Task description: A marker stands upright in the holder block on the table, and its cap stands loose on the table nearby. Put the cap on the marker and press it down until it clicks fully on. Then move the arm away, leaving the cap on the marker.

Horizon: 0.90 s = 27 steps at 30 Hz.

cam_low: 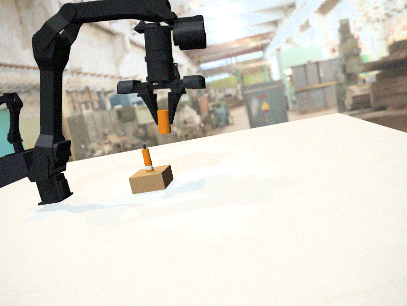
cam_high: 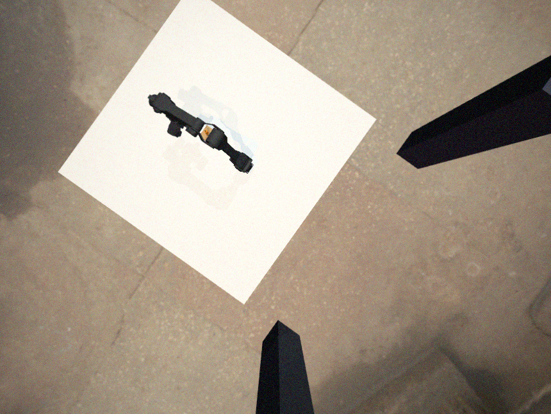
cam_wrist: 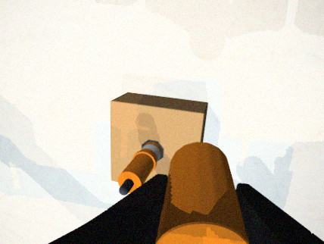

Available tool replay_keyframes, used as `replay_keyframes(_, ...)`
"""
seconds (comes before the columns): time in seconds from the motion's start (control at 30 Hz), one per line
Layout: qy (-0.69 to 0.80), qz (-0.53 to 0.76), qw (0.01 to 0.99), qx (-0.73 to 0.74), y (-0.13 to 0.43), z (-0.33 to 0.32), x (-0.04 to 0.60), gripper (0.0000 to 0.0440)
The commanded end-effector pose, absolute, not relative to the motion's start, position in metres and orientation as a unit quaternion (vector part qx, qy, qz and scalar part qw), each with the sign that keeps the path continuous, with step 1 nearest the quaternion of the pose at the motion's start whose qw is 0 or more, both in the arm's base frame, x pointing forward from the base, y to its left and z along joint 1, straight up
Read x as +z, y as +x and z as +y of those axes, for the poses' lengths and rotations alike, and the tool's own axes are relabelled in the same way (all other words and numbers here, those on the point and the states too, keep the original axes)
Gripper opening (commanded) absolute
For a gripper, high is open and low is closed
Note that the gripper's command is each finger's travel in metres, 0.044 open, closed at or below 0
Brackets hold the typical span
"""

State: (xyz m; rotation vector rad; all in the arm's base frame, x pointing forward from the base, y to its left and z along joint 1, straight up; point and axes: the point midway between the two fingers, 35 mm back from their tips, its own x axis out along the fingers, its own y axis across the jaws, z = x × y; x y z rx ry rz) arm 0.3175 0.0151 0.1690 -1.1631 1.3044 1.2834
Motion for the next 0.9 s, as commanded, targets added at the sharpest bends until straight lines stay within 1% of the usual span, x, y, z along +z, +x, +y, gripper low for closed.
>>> replay_keyframes(0.0, -0.472, 0.534, 0.470, 0.520, 0.311, 0.004, 0.175, 0.0058)
replay_keyframes(0.27, -0.464, 0.539, 0.480, 0.514, 0.299, -0.015, 0.178, 0.0041)
replay_keyframes(0.87, -0.454, 0.538, 0.475, 0.528, 0.279, -0.016, 0.167, 0.0005)
